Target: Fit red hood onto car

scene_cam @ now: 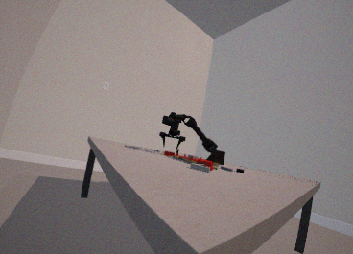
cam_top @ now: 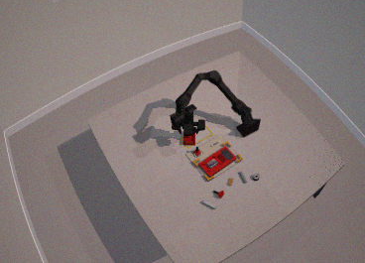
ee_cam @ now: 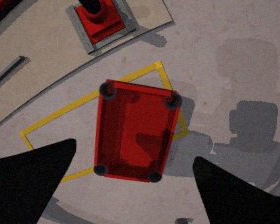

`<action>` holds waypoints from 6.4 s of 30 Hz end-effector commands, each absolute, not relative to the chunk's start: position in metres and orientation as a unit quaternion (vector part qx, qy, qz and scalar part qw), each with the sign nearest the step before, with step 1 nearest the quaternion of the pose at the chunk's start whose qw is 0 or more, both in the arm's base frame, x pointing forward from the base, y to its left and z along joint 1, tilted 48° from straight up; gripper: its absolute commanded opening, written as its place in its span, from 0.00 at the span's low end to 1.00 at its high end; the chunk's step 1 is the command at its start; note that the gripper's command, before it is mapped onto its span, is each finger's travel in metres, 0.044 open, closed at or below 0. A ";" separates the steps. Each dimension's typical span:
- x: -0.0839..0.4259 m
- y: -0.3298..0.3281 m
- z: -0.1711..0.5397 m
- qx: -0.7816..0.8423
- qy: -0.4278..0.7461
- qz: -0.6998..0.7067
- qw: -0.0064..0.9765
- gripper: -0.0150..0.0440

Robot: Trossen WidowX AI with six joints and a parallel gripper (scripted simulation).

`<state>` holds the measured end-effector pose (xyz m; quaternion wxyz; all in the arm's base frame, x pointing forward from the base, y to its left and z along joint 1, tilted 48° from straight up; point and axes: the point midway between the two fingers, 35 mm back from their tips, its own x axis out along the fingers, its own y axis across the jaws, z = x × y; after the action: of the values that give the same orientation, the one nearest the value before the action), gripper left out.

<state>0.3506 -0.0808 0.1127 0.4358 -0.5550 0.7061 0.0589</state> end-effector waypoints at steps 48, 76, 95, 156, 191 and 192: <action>0.348 -0.105 0.091 -0.556 0.708 0.058 0.431 1.00; 0.349 -0.107 0.089 -0.555 0.707 0.058 0.435 0.71; 0.350 -0.067 0.126 -0.555 0.707 0.059 0.435 0.25; 0.333 -0.051 0.143 -0.700 0.495 0.513 -0.039 0.25; 0.330 -0.107 0.093 -0.696 0.461 0.544 -0.086 0.25; 0.330 -0.107 0.093 -0.696 0.461 0.544 -0.086 0.25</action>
<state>0.3318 -0.1047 0.0948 -0.0818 -0.6968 0.4601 0.5441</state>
